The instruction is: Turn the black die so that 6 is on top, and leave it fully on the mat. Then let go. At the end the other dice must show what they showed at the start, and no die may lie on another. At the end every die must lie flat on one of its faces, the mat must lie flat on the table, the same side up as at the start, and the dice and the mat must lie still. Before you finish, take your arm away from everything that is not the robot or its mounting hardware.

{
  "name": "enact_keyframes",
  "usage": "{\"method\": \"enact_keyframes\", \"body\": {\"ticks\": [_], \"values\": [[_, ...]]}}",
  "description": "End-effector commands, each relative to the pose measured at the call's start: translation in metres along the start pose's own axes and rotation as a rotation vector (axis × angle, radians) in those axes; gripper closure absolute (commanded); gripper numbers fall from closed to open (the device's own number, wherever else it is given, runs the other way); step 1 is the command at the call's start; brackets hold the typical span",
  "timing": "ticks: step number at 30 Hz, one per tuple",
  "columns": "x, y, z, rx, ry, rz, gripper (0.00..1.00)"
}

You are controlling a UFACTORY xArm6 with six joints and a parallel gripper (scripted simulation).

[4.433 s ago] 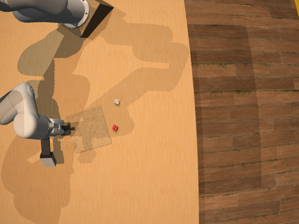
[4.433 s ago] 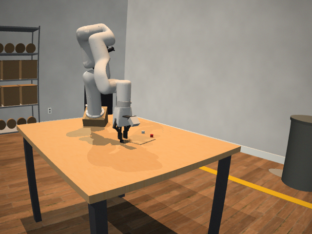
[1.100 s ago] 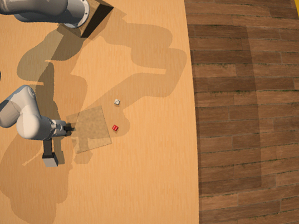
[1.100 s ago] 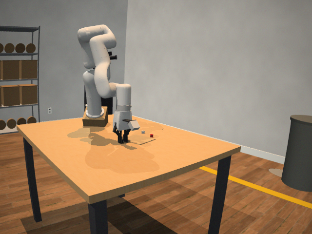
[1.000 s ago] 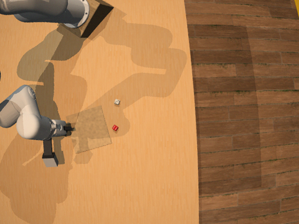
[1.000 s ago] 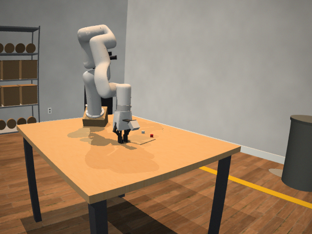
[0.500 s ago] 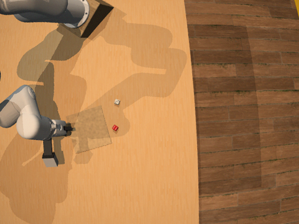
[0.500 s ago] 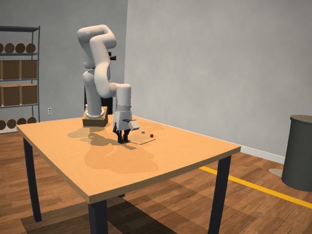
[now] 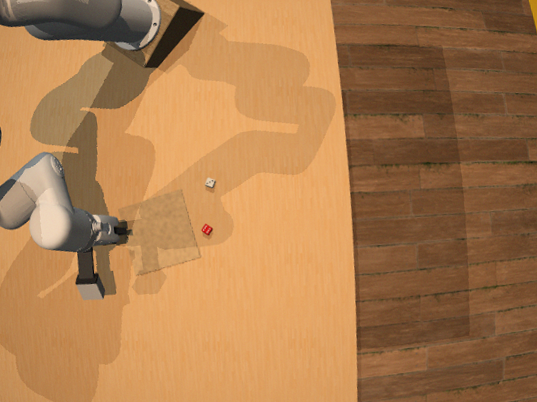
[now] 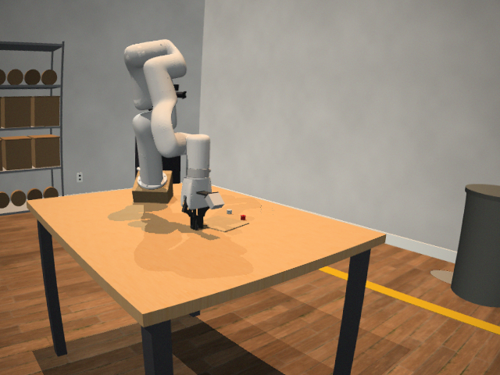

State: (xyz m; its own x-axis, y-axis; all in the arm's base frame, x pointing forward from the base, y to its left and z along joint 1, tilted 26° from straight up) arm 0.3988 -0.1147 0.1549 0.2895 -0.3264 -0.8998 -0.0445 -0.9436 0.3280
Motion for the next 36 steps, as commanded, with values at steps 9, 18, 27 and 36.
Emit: {"method": "enact_keyframes", "body": {"ticks": [9,18,27,36], "values": [[-0.001,0.0,-0.001,0.0,0.003,0.001,0.89],[-0.001,0.0,-0.001,0.0,0.003,0.001,0.89],[-0.006,0.0,-0.001,0.0,0.003,0.001,0.89],[-0.064,0.0,-0.001,0.0,0.003,0.001,0.89]]}}
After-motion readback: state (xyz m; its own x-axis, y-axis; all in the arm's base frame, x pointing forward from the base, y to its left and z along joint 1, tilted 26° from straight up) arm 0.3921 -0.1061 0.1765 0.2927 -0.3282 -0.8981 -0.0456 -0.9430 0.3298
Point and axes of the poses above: the point where the finger pads meet when closed, its own x axis out along the fingers, its own y axis across the jaws, z = x × y, the point moved 5 cm from there along -x, back along the fingers, and after that the axes turned 4 degrees about -x, right-handed, at the moved point
